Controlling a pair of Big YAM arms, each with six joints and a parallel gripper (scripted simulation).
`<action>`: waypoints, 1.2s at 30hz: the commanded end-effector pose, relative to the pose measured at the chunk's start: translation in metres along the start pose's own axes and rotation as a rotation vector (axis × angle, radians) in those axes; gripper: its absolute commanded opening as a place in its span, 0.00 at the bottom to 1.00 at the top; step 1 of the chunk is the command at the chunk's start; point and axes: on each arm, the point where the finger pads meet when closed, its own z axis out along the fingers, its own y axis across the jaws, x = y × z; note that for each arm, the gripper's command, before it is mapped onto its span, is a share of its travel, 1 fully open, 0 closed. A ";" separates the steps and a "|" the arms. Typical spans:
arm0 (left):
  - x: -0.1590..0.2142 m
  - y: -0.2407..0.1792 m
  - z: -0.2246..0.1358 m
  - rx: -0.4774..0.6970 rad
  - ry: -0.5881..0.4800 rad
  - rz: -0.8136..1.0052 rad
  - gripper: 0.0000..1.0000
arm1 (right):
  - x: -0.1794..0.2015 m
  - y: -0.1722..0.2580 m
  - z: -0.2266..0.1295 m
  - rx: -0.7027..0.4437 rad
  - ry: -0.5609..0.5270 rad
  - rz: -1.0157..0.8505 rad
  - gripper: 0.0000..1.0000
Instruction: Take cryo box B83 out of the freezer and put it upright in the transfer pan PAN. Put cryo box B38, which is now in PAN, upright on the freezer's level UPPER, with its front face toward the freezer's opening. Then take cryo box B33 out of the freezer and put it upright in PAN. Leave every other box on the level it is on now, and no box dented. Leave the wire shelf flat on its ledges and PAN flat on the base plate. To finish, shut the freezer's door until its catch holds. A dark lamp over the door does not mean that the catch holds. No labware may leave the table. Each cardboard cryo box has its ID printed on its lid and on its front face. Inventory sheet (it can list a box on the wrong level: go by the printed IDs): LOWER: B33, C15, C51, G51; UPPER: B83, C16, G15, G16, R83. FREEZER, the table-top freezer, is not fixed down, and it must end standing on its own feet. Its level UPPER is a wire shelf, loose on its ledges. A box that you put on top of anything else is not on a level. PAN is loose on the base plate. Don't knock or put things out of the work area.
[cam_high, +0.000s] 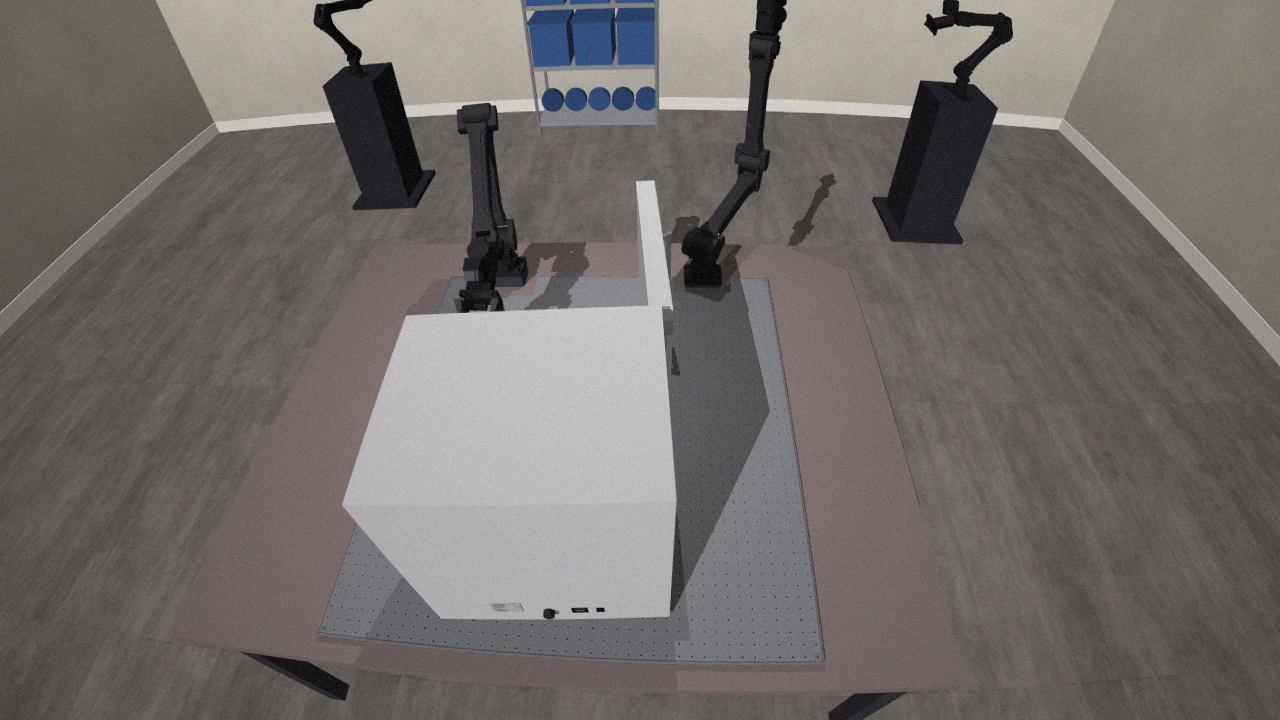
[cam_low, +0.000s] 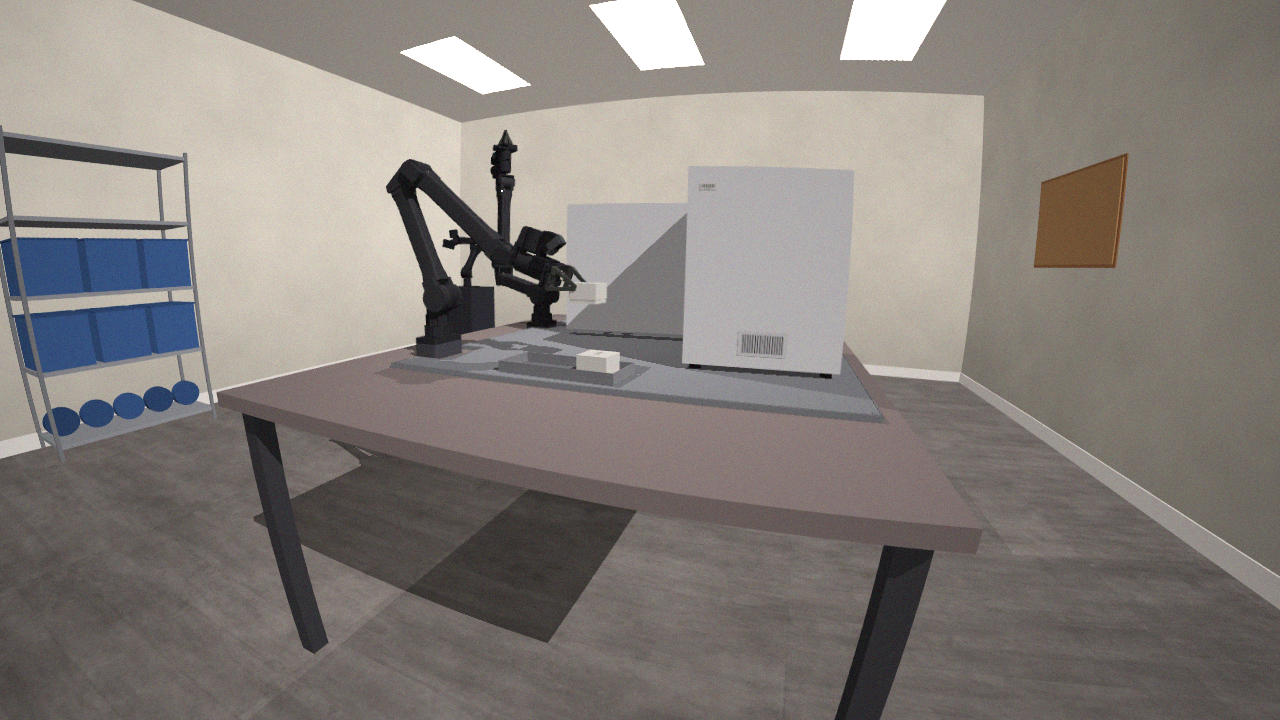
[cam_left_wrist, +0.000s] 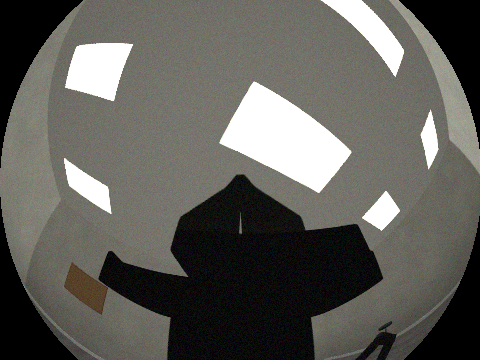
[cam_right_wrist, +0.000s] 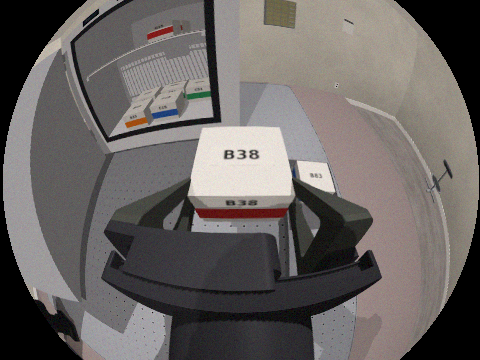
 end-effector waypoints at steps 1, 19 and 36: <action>0.013 0.001 0.001 -0.002 0.037 -0.013 0.00 | -0.033 0.012 0.012 -0.013 -0.037 0.016 0.77; 0.013 0.001 0.001 -0.002 0.037 -0.013 0.00 | -0.064 0.051 0.022 -0.025 -0.038 0.016 0.77; 0.013 0.001 0.001 -0.002 0.037 -0.013 0.00 | -0.092 0.087 0.031 -0.036 -0.039 0.015 0.77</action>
